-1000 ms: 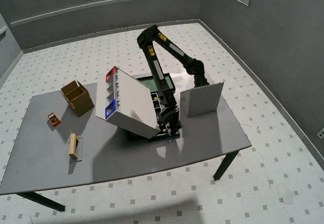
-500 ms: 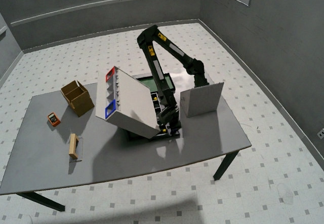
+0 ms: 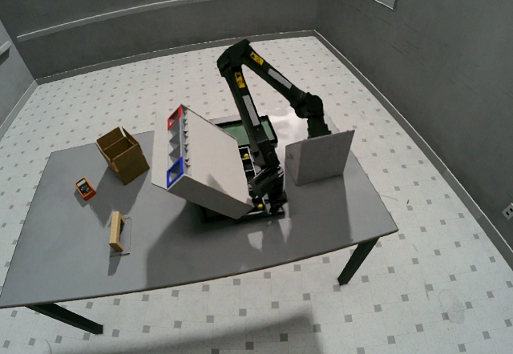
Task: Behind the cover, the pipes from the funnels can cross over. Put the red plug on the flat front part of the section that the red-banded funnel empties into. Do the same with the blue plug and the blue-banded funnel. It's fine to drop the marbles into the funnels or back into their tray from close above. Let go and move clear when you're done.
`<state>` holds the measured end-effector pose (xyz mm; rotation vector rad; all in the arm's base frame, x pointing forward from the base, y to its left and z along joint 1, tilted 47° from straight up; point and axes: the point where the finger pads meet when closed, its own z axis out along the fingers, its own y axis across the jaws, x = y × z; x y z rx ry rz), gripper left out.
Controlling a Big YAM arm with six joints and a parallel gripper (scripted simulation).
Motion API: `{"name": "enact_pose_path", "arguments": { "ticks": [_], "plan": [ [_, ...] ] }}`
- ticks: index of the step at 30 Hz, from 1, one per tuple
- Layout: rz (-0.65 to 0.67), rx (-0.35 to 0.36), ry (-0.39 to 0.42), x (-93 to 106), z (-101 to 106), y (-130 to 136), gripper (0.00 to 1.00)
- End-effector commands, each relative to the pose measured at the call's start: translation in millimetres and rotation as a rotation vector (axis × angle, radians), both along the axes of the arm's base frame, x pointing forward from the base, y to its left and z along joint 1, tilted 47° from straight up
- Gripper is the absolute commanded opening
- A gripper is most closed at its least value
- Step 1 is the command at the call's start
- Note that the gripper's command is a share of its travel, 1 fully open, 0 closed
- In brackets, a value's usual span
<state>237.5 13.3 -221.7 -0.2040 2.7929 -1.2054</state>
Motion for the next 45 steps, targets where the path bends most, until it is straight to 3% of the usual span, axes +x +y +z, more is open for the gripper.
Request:
{"name": "enact_pose_path", "arguments": {
  "ticks": [1, 45],
  "plan": [
    [-0.006, -0.004, 0.004, -1.9, -1.5, -4.9, 0.59],
    [0.012, 0.018, -0.028, 6.5, 22.3, 34.6, 0.59]
  ]
}}
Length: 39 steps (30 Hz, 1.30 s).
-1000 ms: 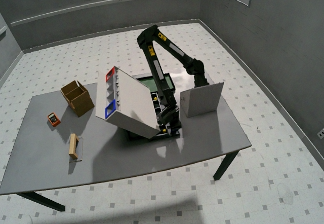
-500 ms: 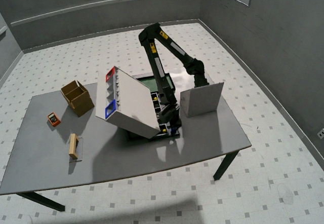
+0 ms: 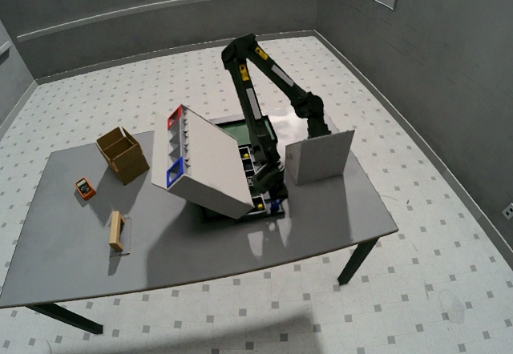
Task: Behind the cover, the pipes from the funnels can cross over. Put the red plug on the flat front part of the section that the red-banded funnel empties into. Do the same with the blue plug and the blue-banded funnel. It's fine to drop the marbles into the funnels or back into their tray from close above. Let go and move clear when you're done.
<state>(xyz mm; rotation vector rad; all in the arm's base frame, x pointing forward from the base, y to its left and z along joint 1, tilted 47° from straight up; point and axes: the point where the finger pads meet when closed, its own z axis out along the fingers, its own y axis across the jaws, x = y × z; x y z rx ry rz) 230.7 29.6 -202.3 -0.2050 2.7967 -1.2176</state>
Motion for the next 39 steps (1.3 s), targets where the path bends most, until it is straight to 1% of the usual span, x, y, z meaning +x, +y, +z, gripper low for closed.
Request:
{"name": "enact_pose_path", "arguments": {
  "ticks": [1, 11, 13, 26, 28, 32, 34, 39],
  "plan": [
    [0.015, 0.025, -0.035, 13.3, 2.9, 18.4, 0.59],
    [0.014, 0.026, -0.035, 12.7, 5.5, 21.6, 0.59],
    [0.014, 0.027, -0.035, 12.1, 9.2, 25.9, 0.59],
    [0.014, 0.037, -0.039, 3.5, 56.0, 78.9, 0.59],
    [0.014, 0.037, -0.039, 3.5, 56.0, 78.9, 0.59],
    [0.013, 0.038, -0.039, 2.1, 62.7, 86.3, 0.59],
    [0.014, 0.028, -0.032, -1.8, 63.3, 82.6, 0.59],
    [0.014, 0.025, -0.030, -2.3, 62.5, 81.9, 0.59]
  ]
}}
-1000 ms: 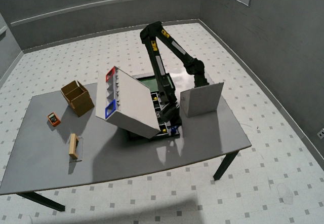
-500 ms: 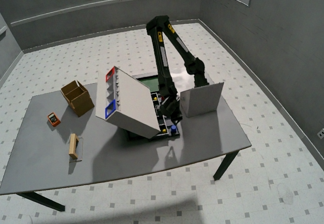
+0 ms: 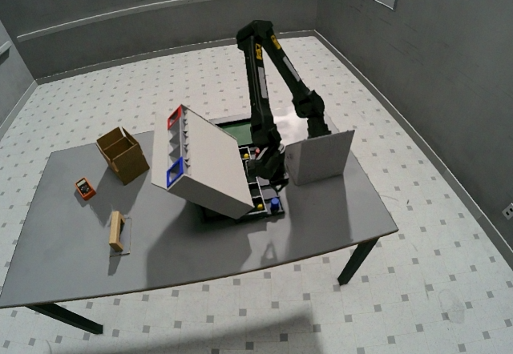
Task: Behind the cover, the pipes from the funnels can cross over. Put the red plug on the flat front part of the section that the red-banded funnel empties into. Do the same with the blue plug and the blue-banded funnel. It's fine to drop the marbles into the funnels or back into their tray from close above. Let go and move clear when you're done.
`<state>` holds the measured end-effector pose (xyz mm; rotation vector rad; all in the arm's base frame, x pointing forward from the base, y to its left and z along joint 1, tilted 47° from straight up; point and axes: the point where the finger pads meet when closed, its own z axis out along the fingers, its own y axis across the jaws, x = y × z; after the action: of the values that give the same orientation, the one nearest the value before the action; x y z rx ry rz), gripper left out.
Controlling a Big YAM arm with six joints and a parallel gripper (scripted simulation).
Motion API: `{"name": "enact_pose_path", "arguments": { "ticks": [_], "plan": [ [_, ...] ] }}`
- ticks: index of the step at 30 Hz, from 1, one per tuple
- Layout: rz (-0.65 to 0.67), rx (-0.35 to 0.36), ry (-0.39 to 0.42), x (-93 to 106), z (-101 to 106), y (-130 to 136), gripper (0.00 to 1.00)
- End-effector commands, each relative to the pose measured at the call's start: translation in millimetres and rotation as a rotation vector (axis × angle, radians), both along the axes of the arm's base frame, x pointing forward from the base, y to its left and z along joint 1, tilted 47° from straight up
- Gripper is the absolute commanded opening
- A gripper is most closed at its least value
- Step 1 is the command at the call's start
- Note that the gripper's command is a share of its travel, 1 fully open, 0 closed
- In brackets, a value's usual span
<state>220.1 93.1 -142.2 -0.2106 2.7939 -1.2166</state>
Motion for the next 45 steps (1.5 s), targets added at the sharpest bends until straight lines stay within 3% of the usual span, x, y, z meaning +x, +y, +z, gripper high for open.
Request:
{"name": "enact_pose_path", "arguments": {
  "ticks": [1, 30, 34, 40, 45],
  "plan": [
    [0.010, 0.026, -0.029, 8.4, 2.4, 18.5, 0.59],
    [0.016, 0.025, -0.024, 7.8, 6.4, 17.4, 0.59],
    [0.013, 0.005, -0.004, 1.6, 16.2, 6.0, 0.59],
    [-0.004, 0.009, -0.006, 9.3, 33.3, 4.8, 0.59],
    [-0.006, 0.008, -0.007, 14.0, 65.7, 5.6, 0.59]
  ]
}}
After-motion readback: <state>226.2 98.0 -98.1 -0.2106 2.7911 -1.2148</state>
